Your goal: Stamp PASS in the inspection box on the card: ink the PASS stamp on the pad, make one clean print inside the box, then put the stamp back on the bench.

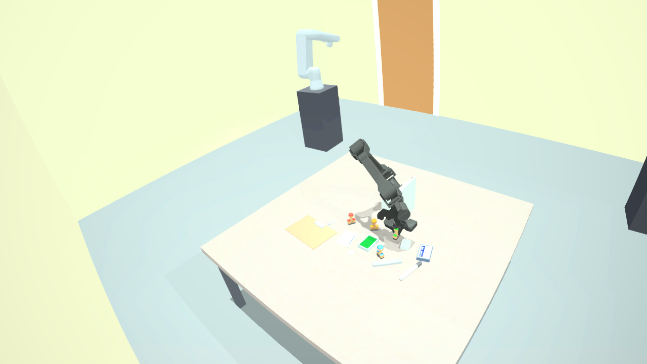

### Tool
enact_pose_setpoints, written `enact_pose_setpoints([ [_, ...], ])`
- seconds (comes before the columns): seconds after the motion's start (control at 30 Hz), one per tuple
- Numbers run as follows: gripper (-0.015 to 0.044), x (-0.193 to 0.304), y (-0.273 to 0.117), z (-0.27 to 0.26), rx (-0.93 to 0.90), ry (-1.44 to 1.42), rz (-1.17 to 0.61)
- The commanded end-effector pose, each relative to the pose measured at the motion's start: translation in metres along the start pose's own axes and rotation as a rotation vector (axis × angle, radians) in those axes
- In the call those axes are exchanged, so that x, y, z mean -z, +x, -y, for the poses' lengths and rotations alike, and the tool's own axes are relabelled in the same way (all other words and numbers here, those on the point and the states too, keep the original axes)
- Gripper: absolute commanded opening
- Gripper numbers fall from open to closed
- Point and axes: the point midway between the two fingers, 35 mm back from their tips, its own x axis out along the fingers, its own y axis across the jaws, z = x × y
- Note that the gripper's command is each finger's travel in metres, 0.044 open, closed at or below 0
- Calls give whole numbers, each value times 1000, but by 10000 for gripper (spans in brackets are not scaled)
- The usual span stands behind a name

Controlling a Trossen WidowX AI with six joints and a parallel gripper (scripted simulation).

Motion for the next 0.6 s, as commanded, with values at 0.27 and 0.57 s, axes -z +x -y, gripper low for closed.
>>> enact_pose_setpoints([
  [0.27, 0, -1, -8, -1, -6, 9, 1],
  [0.57, 0, -1, -12, -1, -7, 9, 1],
])
